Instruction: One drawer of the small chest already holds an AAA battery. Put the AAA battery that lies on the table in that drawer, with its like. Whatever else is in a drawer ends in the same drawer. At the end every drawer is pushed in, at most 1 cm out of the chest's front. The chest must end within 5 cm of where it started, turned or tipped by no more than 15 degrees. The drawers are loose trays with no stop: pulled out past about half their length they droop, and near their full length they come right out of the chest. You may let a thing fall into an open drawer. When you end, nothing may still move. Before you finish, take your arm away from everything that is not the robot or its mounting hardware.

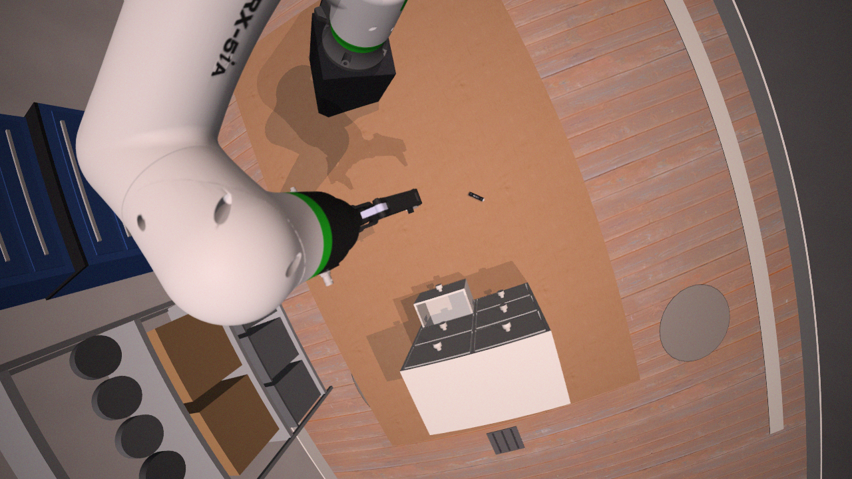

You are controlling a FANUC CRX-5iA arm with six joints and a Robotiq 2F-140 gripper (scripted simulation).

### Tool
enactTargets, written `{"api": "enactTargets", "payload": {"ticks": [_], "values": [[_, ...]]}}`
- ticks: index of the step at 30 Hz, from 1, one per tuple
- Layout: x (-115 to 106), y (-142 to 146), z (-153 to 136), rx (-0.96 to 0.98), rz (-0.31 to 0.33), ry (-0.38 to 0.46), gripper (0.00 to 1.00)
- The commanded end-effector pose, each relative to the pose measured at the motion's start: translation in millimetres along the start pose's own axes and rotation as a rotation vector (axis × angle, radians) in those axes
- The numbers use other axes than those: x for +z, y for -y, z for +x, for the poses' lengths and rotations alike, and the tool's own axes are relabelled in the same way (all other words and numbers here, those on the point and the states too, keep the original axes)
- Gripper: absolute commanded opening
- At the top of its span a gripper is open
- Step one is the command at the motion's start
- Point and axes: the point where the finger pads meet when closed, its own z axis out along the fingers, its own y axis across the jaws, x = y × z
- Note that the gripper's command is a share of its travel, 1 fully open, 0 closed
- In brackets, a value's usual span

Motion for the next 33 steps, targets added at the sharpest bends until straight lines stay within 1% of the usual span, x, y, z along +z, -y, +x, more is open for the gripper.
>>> {"api": "enactTargets", "payload": {"ticks": [1,17,33], "values": [[-1.1,0.4,0.1,0.001,0.0,0.0,1.0],[-1.1,0.3,-0.9,0.024,0.0,0.0,1.0],[-1.1,0.1,-4.7,0.116,0.0,0.0,1.0]]}}
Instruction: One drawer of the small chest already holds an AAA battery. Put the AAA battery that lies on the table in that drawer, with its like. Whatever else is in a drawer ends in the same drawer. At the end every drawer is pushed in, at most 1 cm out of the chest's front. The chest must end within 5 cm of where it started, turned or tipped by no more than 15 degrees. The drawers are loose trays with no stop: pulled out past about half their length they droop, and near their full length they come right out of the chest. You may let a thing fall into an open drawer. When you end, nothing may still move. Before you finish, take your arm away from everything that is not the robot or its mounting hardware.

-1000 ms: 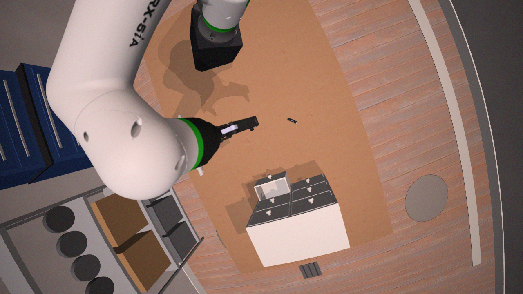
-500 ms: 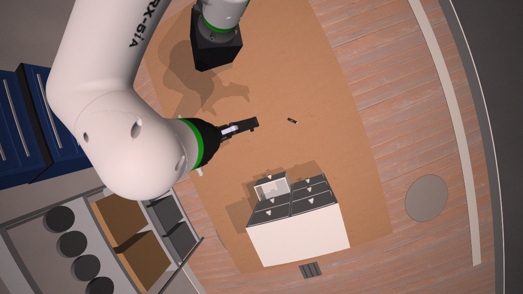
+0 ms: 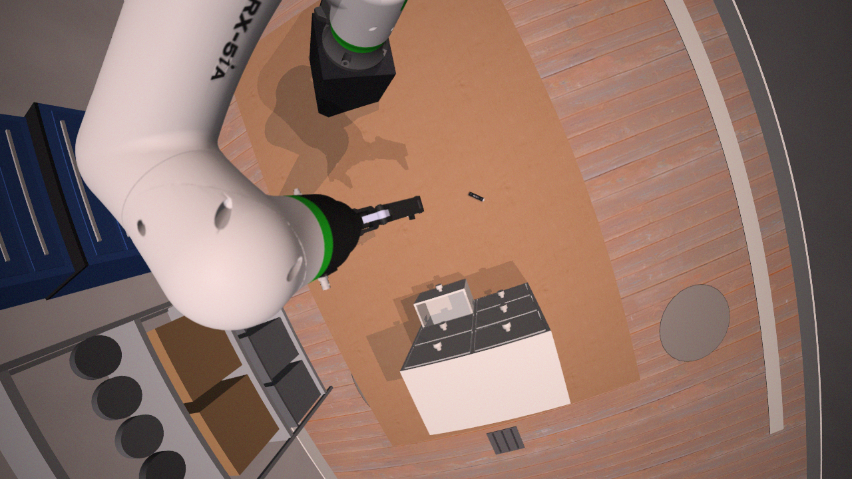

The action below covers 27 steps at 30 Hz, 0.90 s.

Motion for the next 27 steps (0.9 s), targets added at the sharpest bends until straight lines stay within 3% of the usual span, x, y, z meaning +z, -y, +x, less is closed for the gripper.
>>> {"api": "enactTargets", "payload": {"ticks": [1,27], "values": [[-0.2,-0.1,-1.7,0.04,0.0,0.0,1.0],[-0.2,-2.0,-16.0,0.388,0.0,0.0,1.0]]}}
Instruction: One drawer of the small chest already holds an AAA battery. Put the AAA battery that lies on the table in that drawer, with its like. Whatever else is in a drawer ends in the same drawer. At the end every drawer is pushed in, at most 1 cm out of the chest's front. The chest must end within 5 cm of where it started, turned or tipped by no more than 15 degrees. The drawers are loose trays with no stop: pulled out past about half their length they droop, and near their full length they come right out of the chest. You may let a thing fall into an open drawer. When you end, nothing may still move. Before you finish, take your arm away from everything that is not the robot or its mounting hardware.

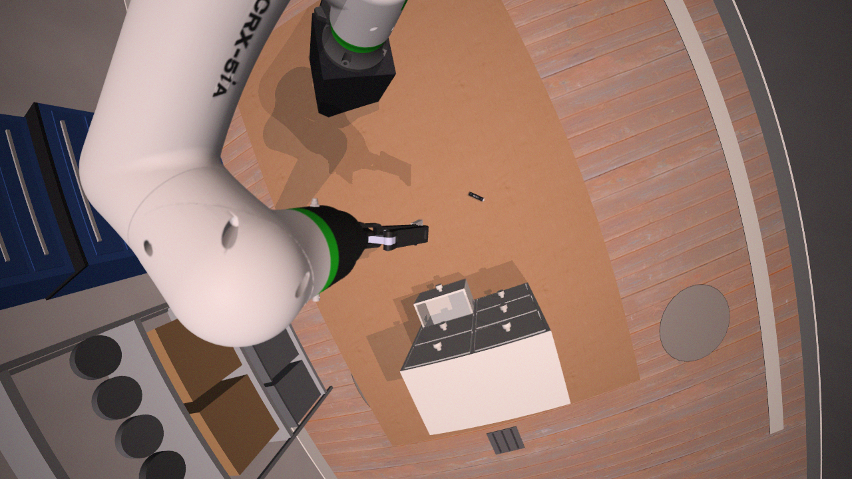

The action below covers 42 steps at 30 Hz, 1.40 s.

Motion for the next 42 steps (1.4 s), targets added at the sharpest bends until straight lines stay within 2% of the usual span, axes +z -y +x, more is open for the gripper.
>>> {"api": "enactTargets", "payload": {"ticks": [1,14,16,42], "values": [[-0.2,-1.3,-2.7,0.07,0.0,0.0,1.0],[-0.2,-7.3,-14.4,0.386,0.0,0.0,1.0],[-0.2,-7.3,-14.4,0.386,0.0,0.0,1.0],[-0.2,-20.7,-40.7,1.096,0.0,0.0,1.0]]}}
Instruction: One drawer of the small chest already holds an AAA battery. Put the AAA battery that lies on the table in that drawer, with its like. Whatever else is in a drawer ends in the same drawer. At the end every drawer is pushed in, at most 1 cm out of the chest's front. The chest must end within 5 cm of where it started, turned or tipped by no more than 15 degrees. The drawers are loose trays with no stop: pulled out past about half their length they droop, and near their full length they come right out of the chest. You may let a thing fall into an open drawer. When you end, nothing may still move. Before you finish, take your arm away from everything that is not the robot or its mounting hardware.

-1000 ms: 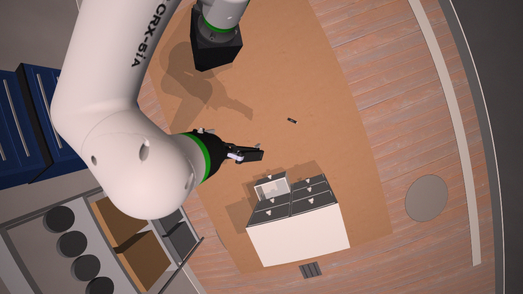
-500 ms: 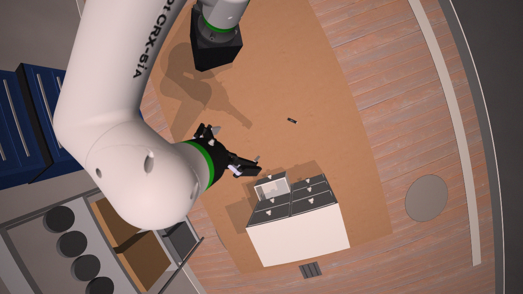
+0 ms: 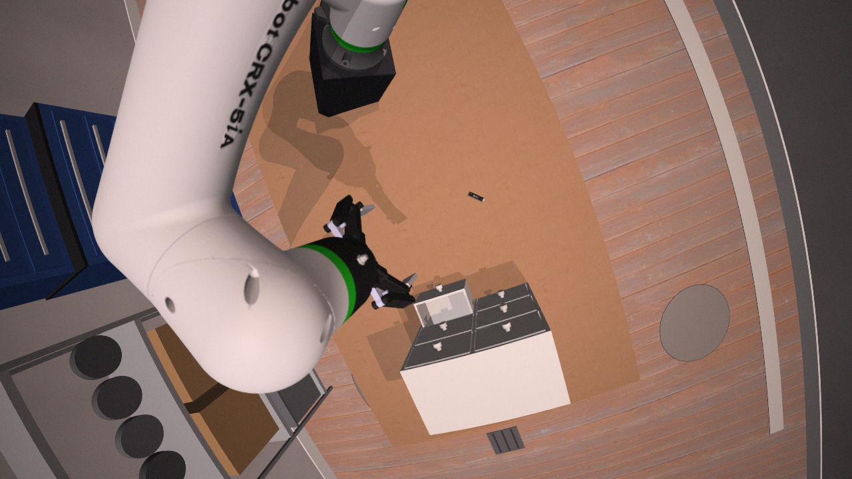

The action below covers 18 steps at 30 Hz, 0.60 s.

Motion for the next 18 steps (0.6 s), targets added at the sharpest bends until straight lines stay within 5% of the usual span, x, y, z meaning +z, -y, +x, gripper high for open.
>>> {"api": "enactTargets", "payload": {"ticks": [1,18], "values": [[-0.2,-7.2,-1.1,0.173,0.0,0.0,1.0],[-0.2,-26.1,-3.9,0.634,0.0,0.0,1.0]]}}
